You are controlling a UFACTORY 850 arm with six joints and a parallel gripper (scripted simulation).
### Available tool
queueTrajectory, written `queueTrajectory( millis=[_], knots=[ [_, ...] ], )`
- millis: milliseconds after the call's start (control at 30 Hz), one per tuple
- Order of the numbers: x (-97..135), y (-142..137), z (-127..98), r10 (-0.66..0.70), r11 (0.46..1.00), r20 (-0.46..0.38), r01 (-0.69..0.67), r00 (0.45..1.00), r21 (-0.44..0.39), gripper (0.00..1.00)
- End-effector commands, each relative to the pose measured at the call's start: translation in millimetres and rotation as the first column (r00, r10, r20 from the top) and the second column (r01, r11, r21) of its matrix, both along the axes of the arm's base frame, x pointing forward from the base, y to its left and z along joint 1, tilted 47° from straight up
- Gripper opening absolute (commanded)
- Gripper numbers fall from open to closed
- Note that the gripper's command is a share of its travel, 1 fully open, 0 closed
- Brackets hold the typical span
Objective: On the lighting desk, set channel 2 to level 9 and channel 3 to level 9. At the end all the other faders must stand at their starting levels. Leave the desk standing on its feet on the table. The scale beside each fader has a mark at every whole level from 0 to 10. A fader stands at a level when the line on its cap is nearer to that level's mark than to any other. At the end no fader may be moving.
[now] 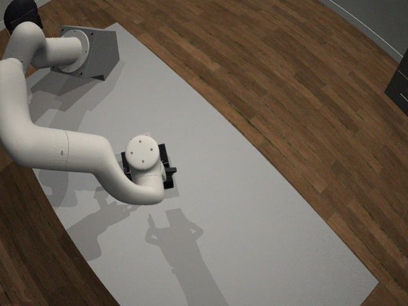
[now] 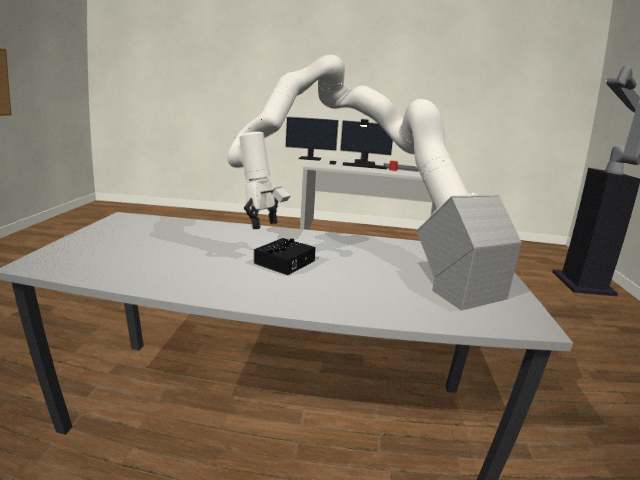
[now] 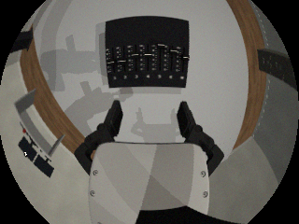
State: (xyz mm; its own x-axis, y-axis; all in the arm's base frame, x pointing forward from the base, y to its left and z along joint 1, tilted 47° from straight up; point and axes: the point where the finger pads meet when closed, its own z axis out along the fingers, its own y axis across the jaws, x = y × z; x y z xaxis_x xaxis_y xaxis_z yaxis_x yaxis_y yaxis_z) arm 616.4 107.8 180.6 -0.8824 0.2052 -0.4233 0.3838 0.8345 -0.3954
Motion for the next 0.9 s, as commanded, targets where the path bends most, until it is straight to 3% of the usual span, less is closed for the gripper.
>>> queueTrajectory(
  millis=[0,400,633,700,867],
  knots=[
    [0.4,0.6,0.7,0.001,1.0,0.001,-0.001,1.0,0.001,1.0],
    [-4.9,2.9,0.2,-0.039,0.999,0.034,0.039,0.999,0.007,1.0],
    [-29.3,12.8,-1.8,-0.22,0.975,0.191,0.212,0.957,0.064,1.0],
    [-29.3,12.8,-1.8,-0.22,0.975,0.191,0.212,0.957,0.064,1.0],
    [-54.8,22.3,-3.3,-0.399,0.917,0.345,0.361,0.849,0.173,1.0]
  ],
)
